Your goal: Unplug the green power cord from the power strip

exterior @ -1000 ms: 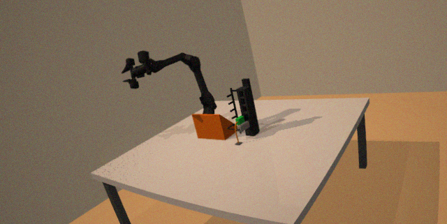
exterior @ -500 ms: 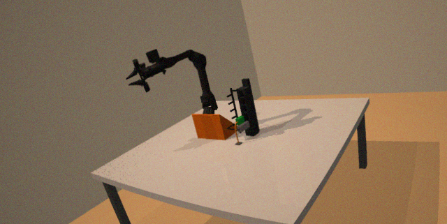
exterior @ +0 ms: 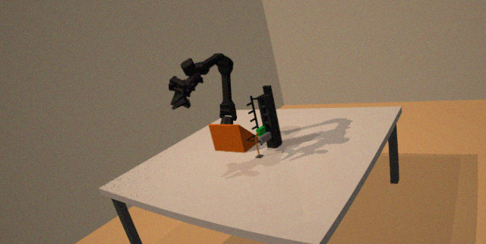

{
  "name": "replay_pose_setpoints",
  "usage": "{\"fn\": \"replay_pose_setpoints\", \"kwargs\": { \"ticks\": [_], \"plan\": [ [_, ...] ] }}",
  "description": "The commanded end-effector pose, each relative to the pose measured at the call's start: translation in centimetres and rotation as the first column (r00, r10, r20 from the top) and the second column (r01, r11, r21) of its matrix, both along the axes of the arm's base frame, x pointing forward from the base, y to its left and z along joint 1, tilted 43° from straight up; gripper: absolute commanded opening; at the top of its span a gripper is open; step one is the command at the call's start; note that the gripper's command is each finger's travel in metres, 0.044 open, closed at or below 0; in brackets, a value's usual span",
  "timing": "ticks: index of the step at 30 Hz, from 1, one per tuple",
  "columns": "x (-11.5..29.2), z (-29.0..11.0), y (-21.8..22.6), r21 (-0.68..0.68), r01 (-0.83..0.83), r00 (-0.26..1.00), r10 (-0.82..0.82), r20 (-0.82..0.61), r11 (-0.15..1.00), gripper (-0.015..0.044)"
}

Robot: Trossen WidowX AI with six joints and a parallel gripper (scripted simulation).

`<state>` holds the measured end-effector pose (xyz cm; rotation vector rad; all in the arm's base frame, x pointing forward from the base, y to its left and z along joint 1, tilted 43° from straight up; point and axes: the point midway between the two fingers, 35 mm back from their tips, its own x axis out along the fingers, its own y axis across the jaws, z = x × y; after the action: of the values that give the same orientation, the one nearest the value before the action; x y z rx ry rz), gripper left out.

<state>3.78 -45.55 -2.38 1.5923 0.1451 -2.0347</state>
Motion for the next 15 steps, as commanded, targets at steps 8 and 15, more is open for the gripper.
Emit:
{"fn": "replay_pose_setpoints", "kwargs": {
  "ticks": [8, 15],
  "plan": [
    [13.7, -2.1, 12.3, 0.355, -0.465, 0.883, 0.398, 0.247, 0.811, 0.016],
    [18.9, -1.4, 21.7, 0.5, -0.672, 0.741, 0.506, 0.441, 0.547, 0.016]
  ]
}}
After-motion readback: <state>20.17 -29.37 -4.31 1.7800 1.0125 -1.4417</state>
